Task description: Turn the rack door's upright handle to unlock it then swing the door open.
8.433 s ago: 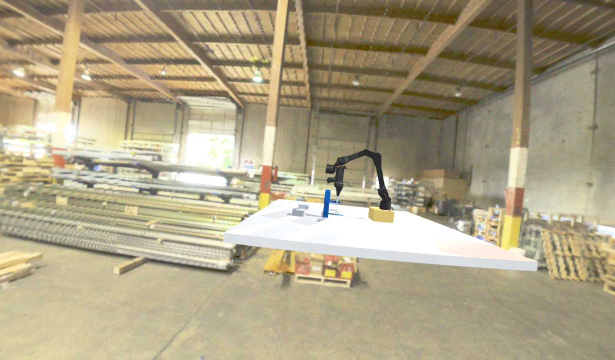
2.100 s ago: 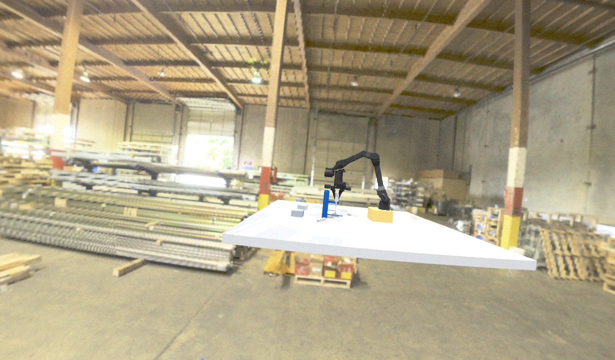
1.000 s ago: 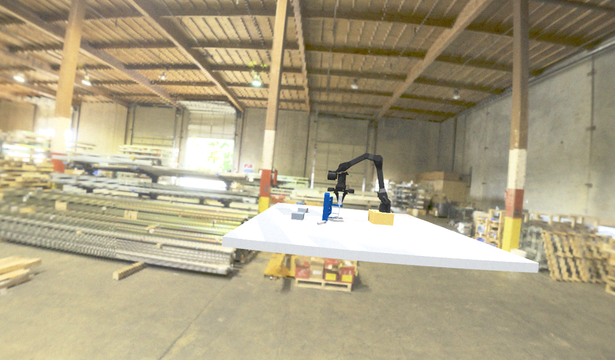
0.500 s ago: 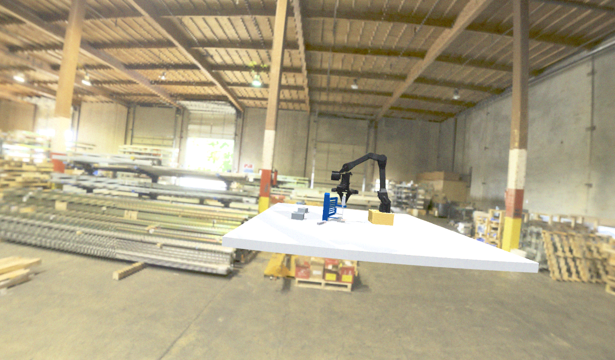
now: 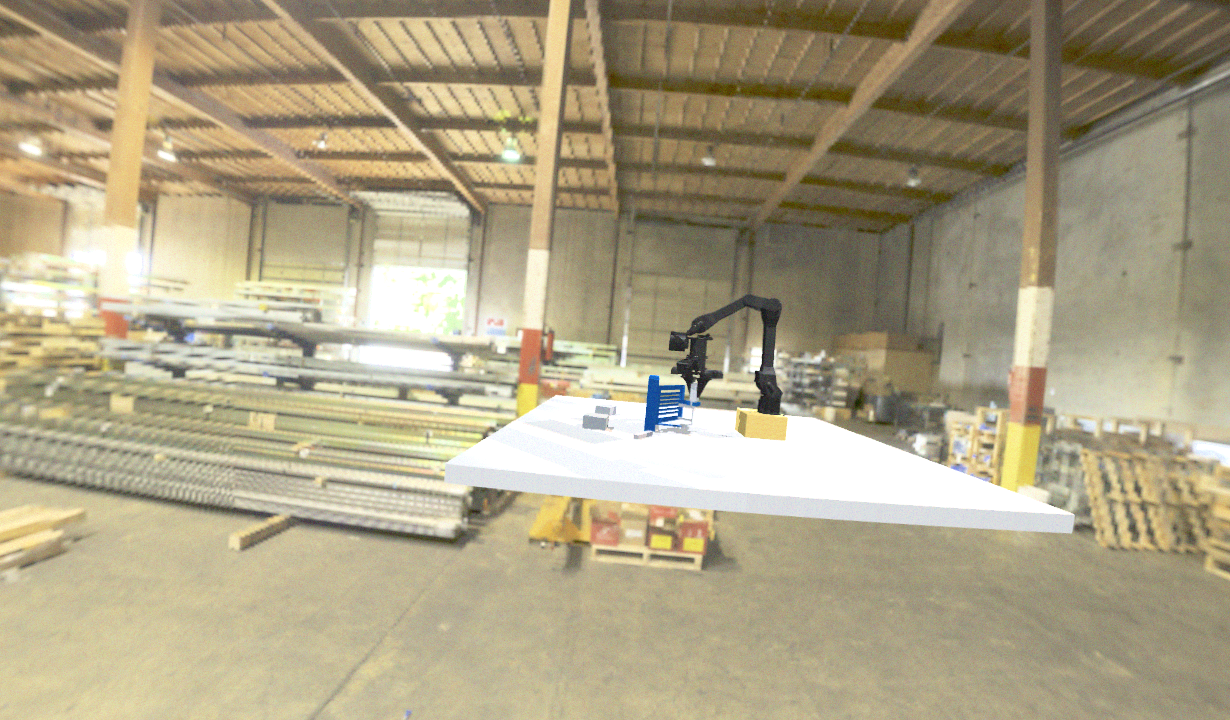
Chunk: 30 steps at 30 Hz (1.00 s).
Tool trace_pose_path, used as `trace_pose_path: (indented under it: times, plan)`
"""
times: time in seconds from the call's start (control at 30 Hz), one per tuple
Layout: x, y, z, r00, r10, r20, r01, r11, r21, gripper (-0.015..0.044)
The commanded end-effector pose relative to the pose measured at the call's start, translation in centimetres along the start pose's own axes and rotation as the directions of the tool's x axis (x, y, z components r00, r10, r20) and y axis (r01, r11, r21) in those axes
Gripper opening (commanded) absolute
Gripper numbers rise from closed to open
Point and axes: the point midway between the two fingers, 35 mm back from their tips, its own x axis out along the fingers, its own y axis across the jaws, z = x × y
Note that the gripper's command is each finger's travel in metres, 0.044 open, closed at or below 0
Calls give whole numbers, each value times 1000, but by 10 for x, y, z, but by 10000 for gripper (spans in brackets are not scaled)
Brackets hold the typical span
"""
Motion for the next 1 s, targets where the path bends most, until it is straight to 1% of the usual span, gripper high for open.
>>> trace_pose_path:
  times: [0.0, 0.47, 0.97]
  plan:
    - [-1, 5, 2, 1000, -14, 8, 13, 997, 76, 24]
    - [-1, 32, 12, 1000, -12, 9, 9, 965, 262, 24]
    - [0, 59, 28, 1000, -9, 11, 3, 894, 448, 24]
